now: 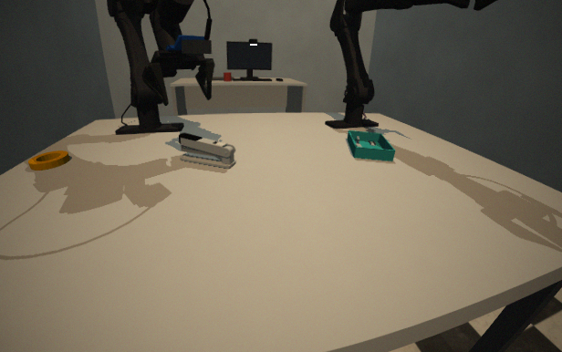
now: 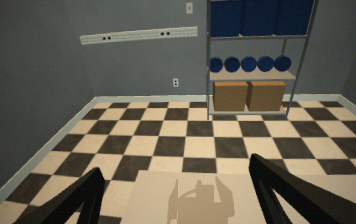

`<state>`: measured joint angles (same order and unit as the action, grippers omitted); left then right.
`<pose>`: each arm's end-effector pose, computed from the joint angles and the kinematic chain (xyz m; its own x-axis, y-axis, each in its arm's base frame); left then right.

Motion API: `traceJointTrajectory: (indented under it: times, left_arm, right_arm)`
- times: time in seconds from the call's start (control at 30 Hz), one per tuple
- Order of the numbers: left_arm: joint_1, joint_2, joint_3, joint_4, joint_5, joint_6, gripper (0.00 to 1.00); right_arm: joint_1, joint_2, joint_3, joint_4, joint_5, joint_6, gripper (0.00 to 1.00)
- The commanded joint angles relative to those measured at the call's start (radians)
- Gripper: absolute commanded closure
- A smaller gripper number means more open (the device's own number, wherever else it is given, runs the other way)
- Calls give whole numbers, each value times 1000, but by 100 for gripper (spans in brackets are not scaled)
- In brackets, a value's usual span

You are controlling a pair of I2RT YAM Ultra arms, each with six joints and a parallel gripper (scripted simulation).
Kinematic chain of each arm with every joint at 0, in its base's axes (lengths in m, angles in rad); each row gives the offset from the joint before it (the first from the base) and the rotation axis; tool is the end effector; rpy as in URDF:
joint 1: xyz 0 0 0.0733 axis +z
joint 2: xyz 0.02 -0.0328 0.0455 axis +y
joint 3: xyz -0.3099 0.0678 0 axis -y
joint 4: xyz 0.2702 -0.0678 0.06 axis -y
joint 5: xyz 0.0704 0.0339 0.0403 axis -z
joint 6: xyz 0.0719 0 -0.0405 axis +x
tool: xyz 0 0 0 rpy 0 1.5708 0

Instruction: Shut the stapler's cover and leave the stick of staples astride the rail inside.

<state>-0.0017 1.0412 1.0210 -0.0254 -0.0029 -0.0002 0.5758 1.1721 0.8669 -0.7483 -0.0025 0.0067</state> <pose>0.2769 0.0008 0.4341 -0.0456 -0.0001 -0.9990 -0.0012 1.0000 -0.0001 0.2053 0.1348 0.2567 -0.7327 -0.4676 -0.4945 -0.5406 0.8412 0.0055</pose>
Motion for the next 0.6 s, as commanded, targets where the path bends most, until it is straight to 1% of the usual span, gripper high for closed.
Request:
traceJointTrajectory:
  times: [0.0, 0.13, 0.2, 0.33, 0.43, 0.5, 0.57]
  left_arm:
    - [5, 9, 39, 30, 11, 1, 0]
    - [5, 9, 39, 30, 10, 1, 0]
    - [2, 1, 29, 30, 3, 0, 0]
    - [2, 1, 29, 30, 3, 0, 0]
    - [2, 1, 29, 30, 3, 0, 0]
    - [2, 1, 29, 30, 3, 0, 0]
    - [2, 1, 29, 30, 3, 0, 0]
  right_arm:
    - [-10, -47, 20, 39, 31, -14, 0]
    - [-69, -139, 34, 83, 67, -46, 0]
    - [-120, -196, 43, 109, 66, -57, 0]
    - [-221, -265, 67, 189, 42, -87, 0]
    - [-303, -284, 85, 275, 21, -98, 0]
    - [-303, -284, 85, 275, 21, -98, 0]
    - [-352, -273, 96, 359, -4, -88, 0]
